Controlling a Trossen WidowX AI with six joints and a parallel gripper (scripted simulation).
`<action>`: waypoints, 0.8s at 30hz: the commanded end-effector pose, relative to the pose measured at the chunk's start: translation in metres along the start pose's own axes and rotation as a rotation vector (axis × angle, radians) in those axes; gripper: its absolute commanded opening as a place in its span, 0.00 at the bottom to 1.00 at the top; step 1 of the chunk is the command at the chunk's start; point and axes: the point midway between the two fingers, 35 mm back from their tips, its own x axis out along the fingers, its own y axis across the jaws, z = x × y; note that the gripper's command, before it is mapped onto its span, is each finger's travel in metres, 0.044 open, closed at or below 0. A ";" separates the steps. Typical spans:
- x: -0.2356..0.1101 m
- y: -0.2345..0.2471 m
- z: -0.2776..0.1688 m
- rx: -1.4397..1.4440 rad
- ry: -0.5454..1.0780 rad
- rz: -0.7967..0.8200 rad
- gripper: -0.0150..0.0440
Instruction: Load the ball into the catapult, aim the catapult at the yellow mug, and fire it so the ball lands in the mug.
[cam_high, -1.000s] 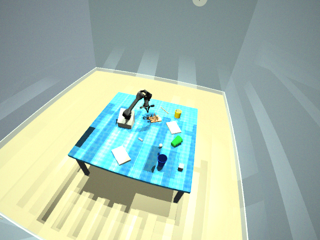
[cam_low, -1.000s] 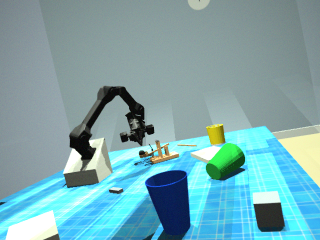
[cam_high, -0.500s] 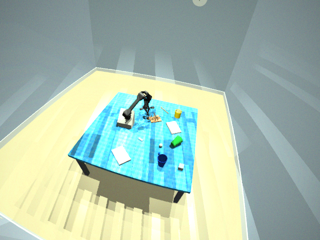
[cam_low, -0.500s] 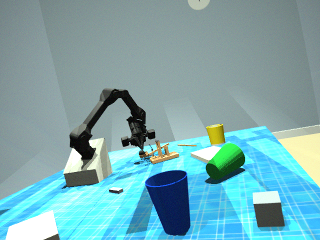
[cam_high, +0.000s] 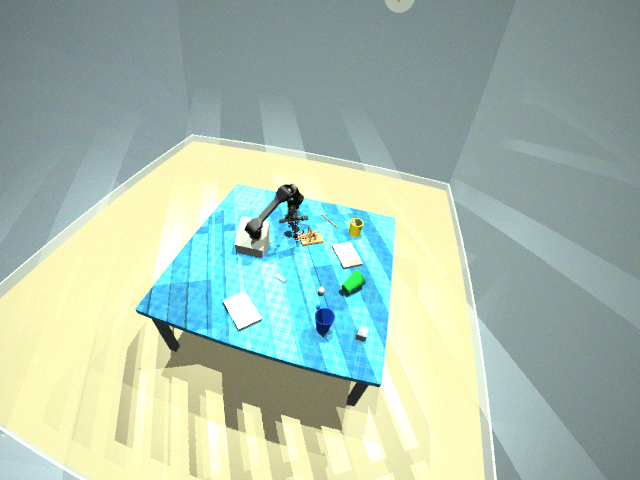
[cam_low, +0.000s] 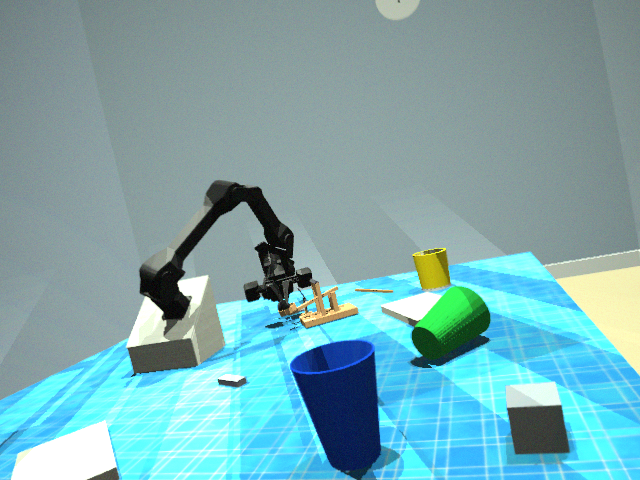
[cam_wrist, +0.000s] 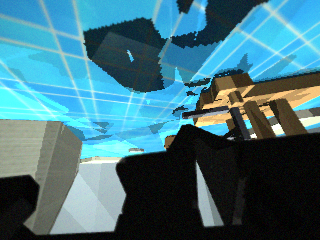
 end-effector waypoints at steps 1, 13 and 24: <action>0.006 0.001 0.005 -0.008 0.005 0.000 0.25; 0.026 0.003 0.020 -0.013 -0.021 -0.014 0.25; -0.105 0.006 -0.023 -0.108 -0.062 -0.103 0.25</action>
